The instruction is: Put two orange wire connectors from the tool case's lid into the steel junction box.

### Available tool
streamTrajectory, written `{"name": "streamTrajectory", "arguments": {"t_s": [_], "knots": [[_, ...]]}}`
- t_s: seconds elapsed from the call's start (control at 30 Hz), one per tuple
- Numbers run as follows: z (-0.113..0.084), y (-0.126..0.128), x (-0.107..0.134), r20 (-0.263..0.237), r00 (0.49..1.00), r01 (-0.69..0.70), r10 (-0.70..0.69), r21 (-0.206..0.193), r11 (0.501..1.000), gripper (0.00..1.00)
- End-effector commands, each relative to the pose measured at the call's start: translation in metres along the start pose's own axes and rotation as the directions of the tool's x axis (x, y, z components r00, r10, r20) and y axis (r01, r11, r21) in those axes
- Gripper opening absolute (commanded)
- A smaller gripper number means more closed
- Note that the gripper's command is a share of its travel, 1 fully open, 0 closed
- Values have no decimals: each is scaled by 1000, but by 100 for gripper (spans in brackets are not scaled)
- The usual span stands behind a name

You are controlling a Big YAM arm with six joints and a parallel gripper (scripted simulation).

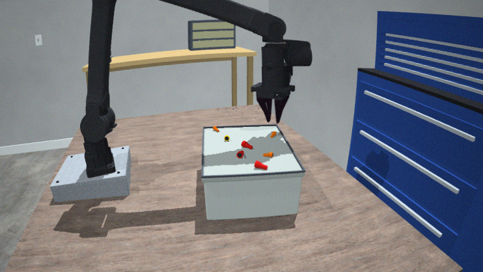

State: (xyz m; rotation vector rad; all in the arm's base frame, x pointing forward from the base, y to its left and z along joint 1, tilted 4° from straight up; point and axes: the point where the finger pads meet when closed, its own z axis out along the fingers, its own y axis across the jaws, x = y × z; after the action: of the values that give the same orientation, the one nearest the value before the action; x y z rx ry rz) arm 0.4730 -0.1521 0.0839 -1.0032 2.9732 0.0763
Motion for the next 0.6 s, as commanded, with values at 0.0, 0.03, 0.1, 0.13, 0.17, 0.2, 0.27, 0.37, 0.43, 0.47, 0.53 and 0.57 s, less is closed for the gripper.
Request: {"name": "streamTrajectory", "arguments": {"t_s": [0.0,0.03,0.1,0.13,0.17,0.2,0.27,0.37,0.43,0.47,0.53,0.57], "knots": [[26,-2,-6,-15,1000,-6,6,-19,1000,25],[25,-3,-6,-14,1000,-7,7,-17,1000,25],[21,-7,-8,-6,1000,-8,8,-7,1000,25],[19,-9,-9,-3,1000,-9,9,-3,1000,25],[17,-11,-10,-1,1000,-9,9,1,1000,25],[16,-12,-10,1,1000,-9,9,4,1000,25],[15,-13,-11,3,1000,-9,9,6,1000,25],[13,-15,-12,6,1000,-10,10,10,1000,25],[12,-17,-12,8,1000,-10,10,13,1000,25],[12,-17,-13,8,1000,-10,10,14,1000,25],[12,-17,-13,9,1000,-10,10,14,1000,25],[12,-17,-12,9,1000,-10,10,14,1000,25]]}}
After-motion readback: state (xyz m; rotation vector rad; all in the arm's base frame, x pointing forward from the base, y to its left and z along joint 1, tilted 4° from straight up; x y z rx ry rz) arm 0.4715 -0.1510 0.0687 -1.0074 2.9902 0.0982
